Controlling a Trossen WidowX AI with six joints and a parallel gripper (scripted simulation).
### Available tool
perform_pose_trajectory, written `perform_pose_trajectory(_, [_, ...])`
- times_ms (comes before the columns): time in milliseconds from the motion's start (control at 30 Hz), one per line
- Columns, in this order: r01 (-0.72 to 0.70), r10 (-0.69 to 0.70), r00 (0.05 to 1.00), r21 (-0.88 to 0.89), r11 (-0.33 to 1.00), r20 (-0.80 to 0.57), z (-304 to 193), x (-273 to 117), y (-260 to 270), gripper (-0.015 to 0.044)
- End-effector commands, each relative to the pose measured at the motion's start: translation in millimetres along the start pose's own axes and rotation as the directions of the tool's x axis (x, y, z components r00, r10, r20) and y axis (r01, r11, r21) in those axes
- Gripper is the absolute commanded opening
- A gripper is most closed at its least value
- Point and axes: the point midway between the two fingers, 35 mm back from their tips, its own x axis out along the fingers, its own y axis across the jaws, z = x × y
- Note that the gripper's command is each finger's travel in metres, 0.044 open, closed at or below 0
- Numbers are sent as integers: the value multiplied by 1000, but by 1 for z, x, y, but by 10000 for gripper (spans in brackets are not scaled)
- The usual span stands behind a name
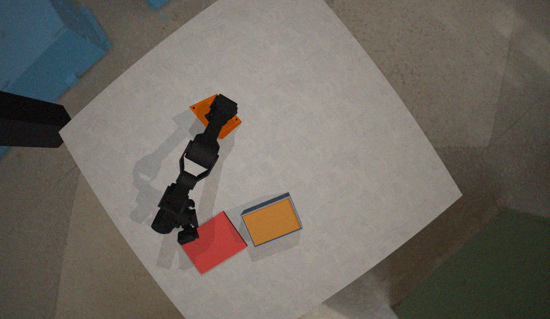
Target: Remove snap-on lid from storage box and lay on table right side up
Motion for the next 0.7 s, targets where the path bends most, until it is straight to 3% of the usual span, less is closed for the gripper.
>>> perform_pose_trajectory(0, [4,-4,1000,4,1000,5,0,-2,-2,327])
perform_pose_trajectory(167, [5,-5,1000,4,1000,6,0,-10,-8,440])
perform_pose_trajectory(667, [7,-7,1000,5,1000,8,0,-33,-28,440])
